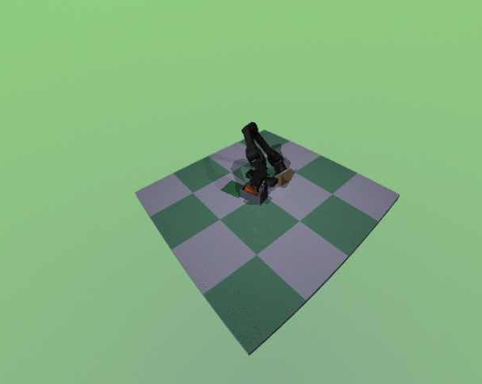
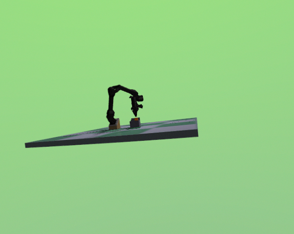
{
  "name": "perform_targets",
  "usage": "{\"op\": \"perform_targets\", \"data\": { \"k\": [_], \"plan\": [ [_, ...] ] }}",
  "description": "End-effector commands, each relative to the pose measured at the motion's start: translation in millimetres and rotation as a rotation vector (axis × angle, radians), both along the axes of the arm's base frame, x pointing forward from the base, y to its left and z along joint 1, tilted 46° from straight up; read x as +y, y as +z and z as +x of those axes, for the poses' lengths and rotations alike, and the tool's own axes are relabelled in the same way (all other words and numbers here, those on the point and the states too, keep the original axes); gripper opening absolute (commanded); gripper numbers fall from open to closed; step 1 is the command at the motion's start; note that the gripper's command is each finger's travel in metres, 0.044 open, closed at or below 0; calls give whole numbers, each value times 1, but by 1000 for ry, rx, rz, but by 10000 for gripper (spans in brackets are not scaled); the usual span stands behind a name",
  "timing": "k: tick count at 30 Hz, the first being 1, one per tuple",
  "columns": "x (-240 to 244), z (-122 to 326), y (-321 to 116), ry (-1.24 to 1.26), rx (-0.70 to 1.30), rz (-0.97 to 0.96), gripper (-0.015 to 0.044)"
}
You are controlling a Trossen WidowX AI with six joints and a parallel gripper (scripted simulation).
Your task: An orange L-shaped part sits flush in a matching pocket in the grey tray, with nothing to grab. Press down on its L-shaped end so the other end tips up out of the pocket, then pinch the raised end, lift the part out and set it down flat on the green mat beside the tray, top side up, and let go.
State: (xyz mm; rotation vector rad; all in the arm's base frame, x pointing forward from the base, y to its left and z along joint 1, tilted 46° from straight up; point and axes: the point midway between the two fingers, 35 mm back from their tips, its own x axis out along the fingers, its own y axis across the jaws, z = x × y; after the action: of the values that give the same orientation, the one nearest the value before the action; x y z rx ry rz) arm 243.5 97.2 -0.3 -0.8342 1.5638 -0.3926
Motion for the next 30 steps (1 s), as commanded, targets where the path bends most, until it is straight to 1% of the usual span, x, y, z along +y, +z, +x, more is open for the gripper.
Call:
{"op": "perform_targets", "data": {
  "k": [1,9,30],
  "plan": [
    [-23,-2,-19,-1,6,-10,180],
    [-25,-2,-21,-1,6,-10,180],
    [-49,-2,-44,-1,6,-12,180]
  ]
}}
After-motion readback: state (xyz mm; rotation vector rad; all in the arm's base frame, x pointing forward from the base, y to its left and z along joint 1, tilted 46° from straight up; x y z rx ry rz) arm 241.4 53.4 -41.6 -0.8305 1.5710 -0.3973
